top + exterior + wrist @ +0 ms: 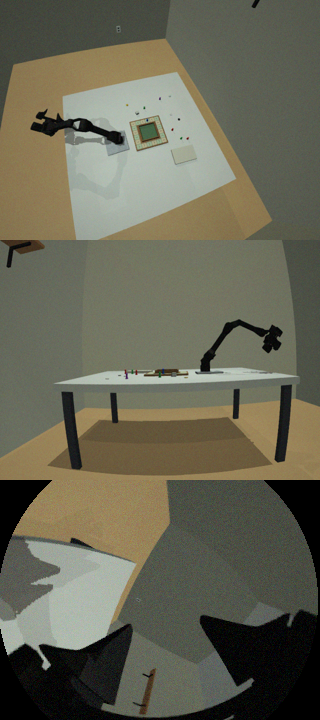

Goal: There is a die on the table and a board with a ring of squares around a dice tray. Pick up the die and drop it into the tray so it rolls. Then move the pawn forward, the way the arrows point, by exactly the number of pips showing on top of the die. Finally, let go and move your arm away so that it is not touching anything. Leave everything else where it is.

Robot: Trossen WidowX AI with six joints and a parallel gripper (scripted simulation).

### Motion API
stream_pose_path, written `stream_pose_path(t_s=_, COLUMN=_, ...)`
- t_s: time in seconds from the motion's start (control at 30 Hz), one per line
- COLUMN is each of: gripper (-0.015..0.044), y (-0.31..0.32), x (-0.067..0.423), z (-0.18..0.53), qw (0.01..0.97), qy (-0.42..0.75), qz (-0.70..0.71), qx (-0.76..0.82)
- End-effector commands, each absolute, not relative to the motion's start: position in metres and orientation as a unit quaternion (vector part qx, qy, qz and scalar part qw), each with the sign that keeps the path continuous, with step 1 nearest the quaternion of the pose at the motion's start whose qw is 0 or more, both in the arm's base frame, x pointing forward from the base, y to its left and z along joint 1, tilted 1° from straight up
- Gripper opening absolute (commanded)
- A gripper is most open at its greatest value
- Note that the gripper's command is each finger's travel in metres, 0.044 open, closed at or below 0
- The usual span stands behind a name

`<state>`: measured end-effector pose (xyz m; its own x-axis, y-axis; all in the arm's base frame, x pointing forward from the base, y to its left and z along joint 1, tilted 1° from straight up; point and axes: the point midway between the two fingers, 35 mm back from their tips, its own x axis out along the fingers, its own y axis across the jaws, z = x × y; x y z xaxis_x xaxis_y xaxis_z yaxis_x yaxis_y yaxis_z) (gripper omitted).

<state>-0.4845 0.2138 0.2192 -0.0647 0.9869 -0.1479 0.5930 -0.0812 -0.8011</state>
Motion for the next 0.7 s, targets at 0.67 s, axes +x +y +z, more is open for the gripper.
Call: stream_pose_path(t_s=0.67, gripper=0.0275, y=0.435, x=-0.240, z=0.157, qw=0.424, qy=-0.242, qz=0.533, qx=-0.691)
